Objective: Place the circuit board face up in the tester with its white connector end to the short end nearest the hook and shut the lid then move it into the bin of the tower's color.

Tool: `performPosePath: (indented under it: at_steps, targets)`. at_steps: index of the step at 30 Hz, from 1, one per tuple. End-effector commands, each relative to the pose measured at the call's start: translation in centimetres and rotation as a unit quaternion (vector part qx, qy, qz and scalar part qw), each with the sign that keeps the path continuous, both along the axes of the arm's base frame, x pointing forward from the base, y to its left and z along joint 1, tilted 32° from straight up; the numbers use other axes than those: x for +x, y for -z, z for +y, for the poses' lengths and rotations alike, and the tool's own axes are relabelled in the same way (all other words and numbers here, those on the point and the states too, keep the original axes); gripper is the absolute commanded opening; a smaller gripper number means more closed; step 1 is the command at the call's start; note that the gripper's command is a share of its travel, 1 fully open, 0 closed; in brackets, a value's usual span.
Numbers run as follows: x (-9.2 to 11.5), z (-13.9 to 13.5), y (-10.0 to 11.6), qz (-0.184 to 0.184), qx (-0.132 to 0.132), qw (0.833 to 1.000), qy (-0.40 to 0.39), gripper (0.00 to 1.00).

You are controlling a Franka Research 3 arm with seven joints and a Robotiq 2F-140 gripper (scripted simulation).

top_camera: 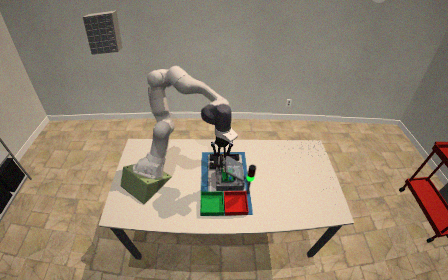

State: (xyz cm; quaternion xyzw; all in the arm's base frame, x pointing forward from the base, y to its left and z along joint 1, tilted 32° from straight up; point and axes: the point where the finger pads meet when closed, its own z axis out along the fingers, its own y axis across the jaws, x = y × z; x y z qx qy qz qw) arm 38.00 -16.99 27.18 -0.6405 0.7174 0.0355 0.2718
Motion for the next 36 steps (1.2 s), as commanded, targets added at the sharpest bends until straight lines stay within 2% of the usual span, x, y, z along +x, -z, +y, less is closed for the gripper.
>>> performPosePath:
  at_steps: [1,10,11,36]
  targets:
    - [0.07,0.08,-0.04,-0.002,0.0,1.0,0.0,0.16]
    - [0.07,0.08,-0.04,-0.002,0.0,1.0,0.0,0.16]
    - [0.07,0.08,-0.04,-0.002,0.0,1.0,0.0,0.0]
    - [0.07,0.08,-0.04,-0.002,0.0,1.0,0.0,0.0]
